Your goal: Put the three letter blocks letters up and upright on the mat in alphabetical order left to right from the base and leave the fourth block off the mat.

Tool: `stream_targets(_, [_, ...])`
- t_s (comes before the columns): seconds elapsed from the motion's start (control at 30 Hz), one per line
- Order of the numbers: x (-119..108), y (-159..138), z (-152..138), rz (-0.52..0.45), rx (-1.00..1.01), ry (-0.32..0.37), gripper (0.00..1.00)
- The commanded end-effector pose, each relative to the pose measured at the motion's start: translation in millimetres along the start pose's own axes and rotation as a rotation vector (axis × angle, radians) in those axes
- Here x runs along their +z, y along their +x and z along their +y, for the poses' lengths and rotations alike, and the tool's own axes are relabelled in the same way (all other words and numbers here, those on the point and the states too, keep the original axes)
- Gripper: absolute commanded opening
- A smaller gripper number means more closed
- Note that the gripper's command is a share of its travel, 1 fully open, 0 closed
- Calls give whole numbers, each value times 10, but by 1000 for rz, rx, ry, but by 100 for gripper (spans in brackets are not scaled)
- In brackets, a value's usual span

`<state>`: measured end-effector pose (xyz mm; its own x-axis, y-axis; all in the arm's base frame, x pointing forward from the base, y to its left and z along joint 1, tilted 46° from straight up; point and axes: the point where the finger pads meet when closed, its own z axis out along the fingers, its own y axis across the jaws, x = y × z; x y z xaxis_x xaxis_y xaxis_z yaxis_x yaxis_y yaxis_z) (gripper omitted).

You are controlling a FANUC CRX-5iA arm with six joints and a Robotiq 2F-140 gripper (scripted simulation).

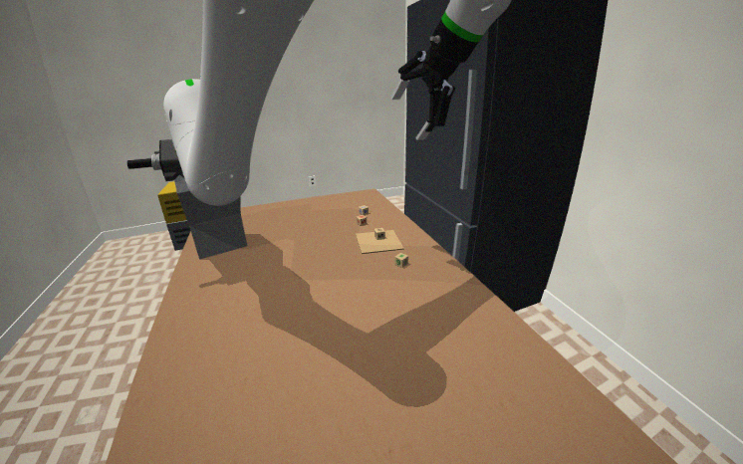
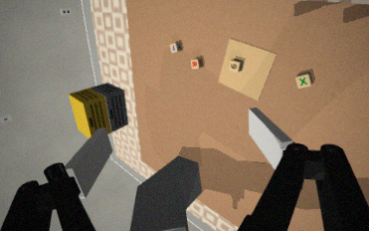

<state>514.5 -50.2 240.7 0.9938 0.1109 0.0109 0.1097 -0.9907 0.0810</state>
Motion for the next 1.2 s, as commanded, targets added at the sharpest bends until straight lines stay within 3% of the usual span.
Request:
stream_targets(0.0, [266,76,375,18,-125,-58,100])
stream_targets(0.6, [1047,34,1494,-22,-541,-238,100])
stream_targets(0.73, [1125,15,1597,-31,-590,-254,100])
stream_targets(0.77, [1239,-16,1741,-46,-663,-275,100])
stream_targets(1.17, [1673,-174,2209,-111,-958,-336,100])
